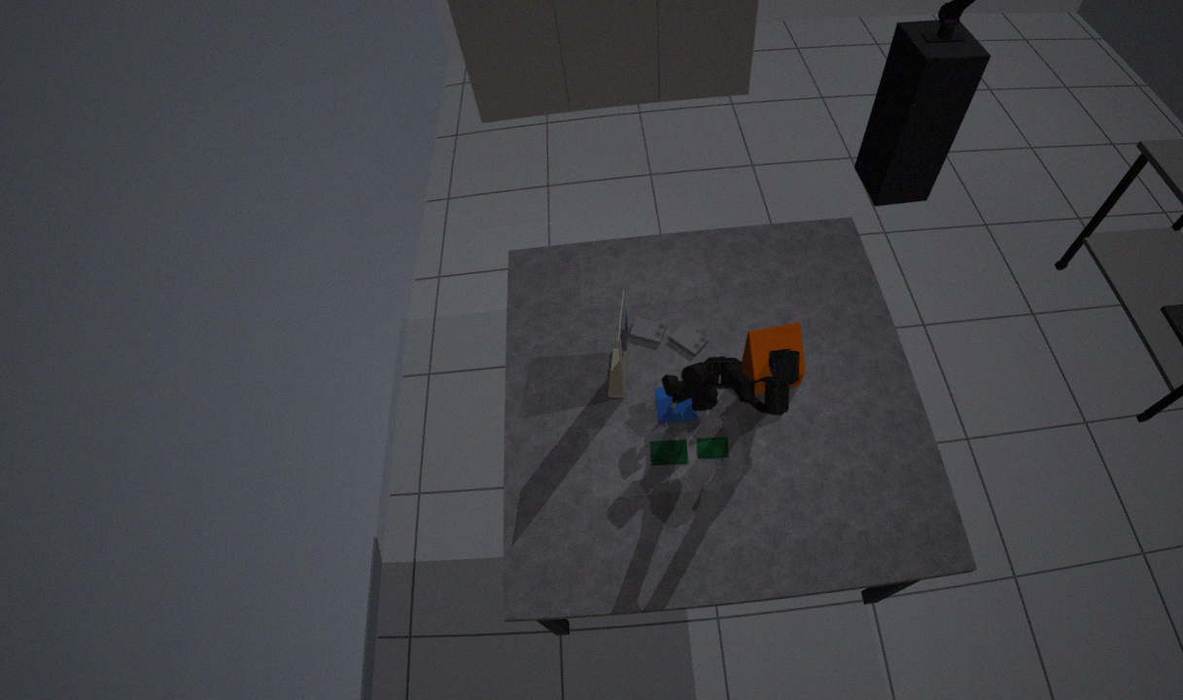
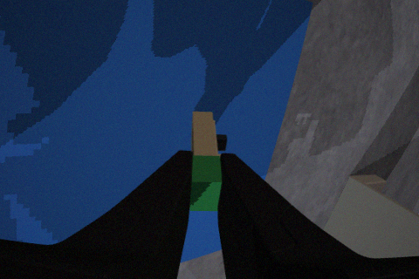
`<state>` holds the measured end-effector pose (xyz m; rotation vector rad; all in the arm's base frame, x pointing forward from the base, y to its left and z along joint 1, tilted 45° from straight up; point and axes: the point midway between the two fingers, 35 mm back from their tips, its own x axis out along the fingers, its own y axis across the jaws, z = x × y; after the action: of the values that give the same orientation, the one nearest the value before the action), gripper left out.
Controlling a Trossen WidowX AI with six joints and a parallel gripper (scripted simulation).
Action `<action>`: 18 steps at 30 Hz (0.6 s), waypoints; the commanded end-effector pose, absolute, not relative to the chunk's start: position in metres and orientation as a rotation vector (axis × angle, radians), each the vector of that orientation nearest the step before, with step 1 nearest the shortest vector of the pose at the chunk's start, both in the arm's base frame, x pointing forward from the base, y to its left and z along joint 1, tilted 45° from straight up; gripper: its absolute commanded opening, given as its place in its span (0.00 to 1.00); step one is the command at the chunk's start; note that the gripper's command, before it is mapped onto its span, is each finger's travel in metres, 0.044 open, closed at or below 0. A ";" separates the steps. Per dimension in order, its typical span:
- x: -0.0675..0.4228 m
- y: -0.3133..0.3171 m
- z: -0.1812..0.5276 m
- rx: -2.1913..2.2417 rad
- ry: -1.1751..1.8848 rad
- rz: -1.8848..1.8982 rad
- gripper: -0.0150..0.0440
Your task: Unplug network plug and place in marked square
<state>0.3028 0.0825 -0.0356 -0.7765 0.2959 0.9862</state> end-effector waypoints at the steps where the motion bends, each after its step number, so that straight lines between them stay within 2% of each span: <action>1: 0.303 0.082 -0.035 -0.777 0.296 0.986 0.34; 5: 0.303 0.082 -0.035 -0.777 0.296 0.986 0.52; 18: 0.299 0.077 -0.031 -0.778 0.298 0.986 0.52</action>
<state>0.3013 0.0789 -0.0334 -0.7783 0.3006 0.9836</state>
